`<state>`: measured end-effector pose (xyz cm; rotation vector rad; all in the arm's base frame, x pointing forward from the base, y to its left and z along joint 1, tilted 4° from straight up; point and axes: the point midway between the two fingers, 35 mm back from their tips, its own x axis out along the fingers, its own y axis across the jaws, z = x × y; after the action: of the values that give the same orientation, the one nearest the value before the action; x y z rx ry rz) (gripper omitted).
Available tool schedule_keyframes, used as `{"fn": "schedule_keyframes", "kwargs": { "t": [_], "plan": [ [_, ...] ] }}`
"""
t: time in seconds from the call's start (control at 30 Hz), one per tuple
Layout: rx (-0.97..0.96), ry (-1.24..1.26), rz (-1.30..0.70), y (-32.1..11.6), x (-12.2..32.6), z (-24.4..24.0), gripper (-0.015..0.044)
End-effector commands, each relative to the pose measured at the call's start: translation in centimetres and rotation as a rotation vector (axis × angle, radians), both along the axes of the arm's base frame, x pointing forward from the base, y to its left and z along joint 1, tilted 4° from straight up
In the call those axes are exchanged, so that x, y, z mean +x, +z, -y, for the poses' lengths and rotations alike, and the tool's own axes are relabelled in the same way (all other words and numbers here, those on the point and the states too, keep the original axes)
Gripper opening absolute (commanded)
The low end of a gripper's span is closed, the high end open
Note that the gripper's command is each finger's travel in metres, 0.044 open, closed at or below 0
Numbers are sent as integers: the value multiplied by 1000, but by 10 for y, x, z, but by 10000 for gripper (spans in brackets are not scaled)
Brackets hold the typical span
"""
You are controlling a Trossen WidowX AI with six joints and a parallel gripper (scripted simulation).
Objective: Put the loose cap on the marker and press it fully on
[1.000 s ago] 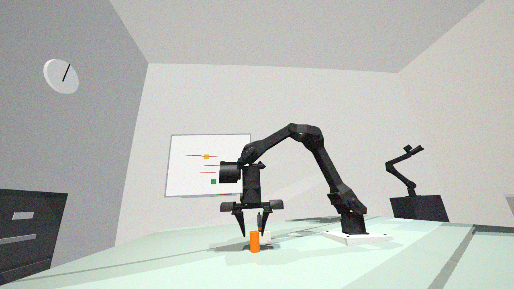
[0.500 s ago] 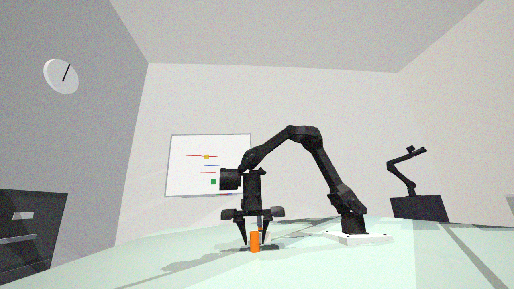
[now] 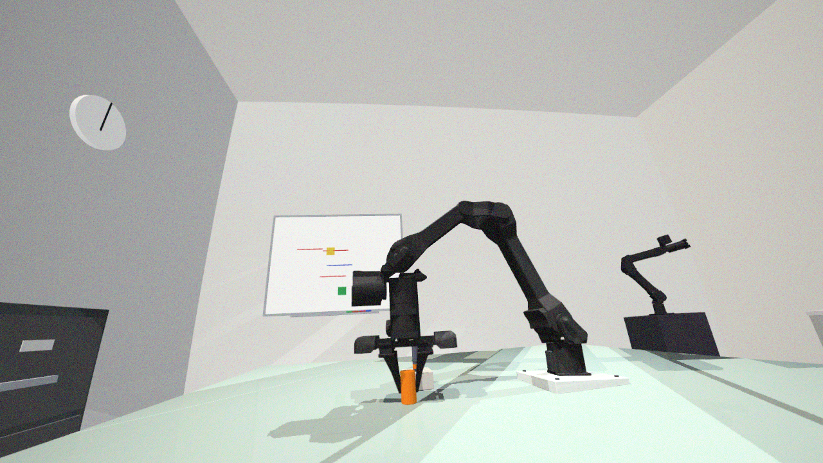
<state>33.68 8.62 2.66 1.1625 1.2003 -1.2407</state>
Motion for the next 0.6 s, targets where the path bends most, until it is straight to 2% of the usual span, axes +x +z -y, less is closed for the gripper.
{"fn": "schedule_keyframes", "kwargs": {
  "t": [0.0, 0.57],
  "plan": [
    [6, 1, 3, 8, 2, -1, 0],
    [6, 1, 3, 55, 3, -2, 0]
  ]
}}
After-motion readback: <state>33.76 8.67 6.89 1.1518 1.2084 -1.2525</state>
